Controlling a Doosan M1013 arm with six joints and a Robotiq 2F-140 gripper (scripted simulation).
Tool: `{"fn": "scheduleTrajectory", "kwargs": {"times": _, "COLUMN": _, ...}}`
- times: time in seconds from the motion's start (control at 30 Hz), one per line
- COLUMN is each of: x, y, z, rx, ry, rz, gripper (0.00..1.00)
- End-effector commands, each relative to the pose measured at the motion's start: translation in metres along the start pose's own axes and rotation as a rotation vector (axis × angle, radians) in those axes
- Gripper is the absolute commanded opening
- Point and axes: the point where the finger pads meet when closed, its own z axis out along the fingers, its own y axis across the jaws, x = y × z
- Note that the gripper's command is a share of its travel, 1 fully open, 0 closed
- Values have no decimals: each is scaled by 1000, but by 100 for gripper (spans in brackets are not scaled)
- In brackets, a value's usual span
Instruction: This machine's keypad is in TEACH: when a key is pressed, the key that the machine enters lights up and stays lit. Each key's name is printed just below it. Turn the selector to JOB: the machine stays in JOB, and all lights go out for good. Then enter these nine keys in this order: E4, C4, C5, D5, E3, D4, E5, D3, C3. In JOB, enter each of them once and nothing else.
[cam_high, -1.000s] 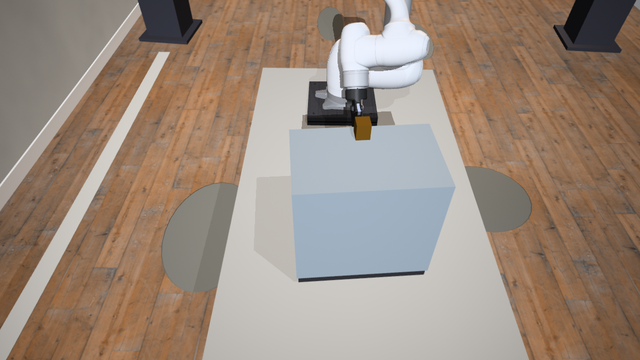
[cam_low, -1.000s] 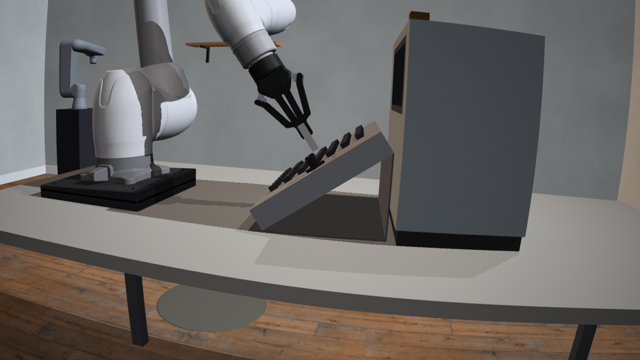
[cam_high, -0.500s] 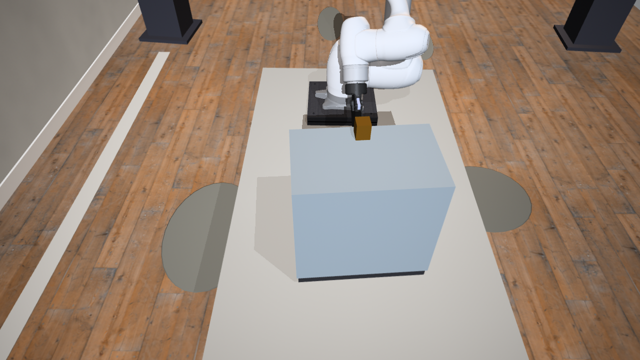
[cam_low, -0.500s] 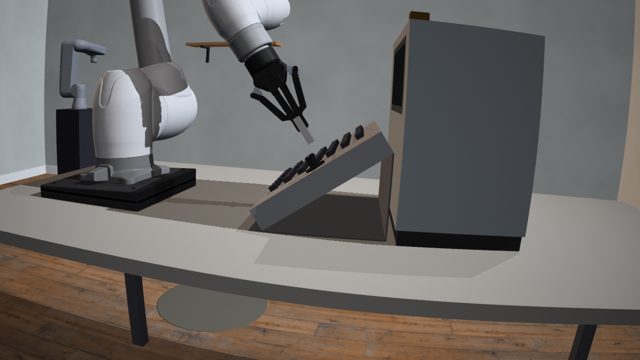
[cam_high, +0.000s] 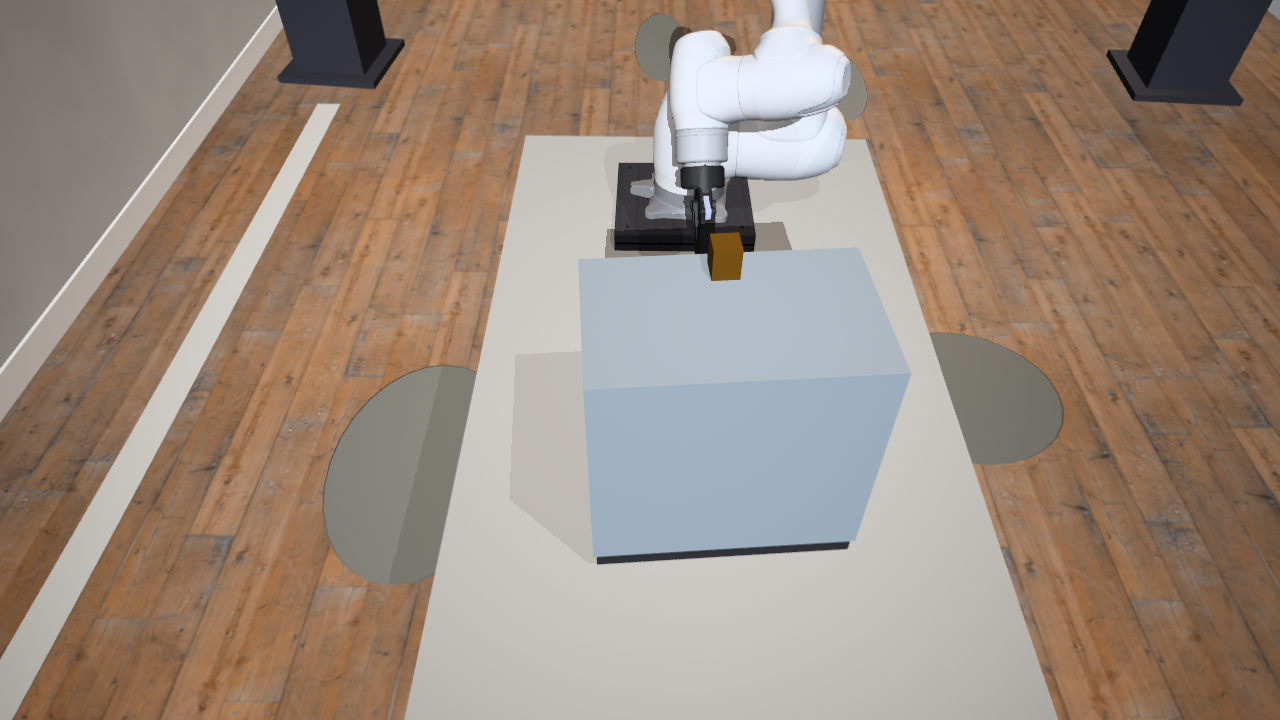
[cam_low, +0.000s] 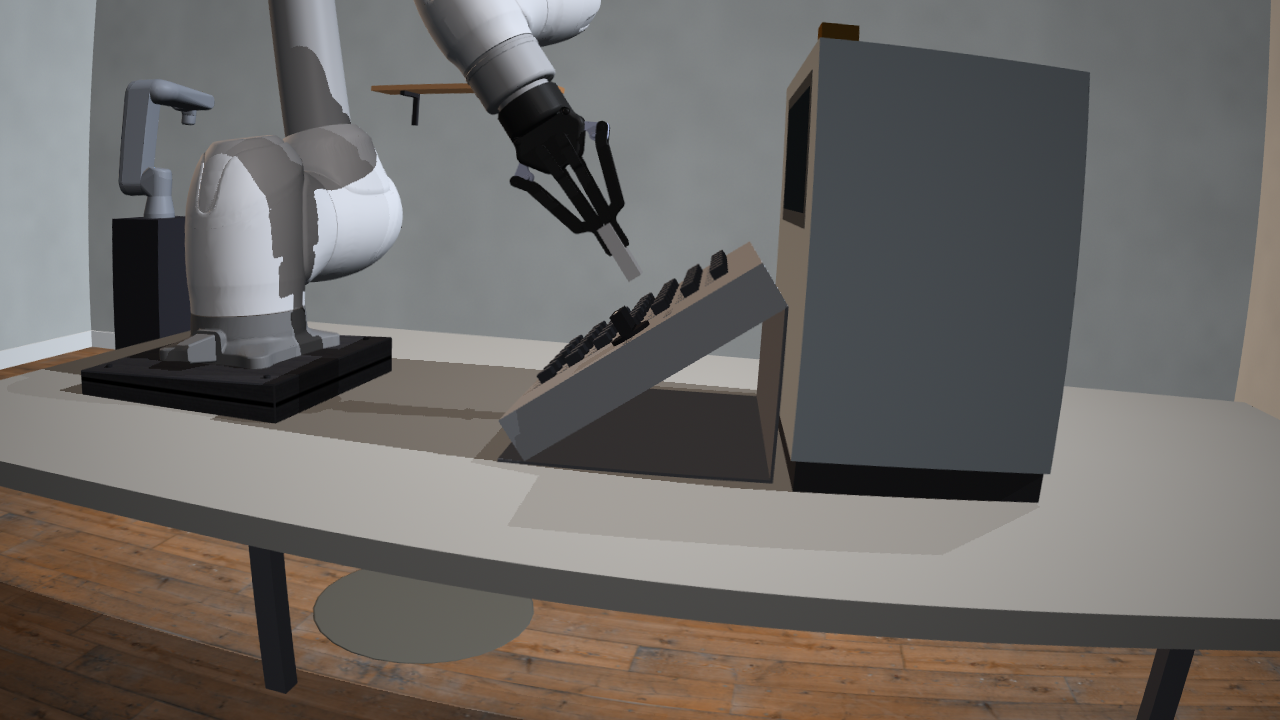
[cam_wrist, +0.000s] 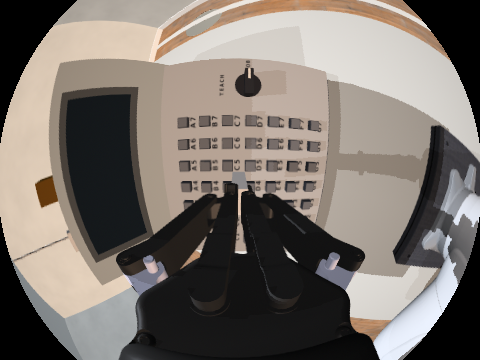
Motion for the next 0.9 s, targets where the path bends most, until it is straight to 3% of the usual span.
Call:
{"fn": "scheduleTrajectory", "kwargs": {"times": 0.0, "x": 12, "y": -14, "z": 0, "rx": 1, "ry": -1, "rz": -2, "gripper": 0}}
{"fn": "scheduleTrajectory", "kwargs": {"times": 0.87, "x": 15, "y": -16, "z": 20, "rx": 1, "ry": -1, "rz": -2, "gripper": 0}}
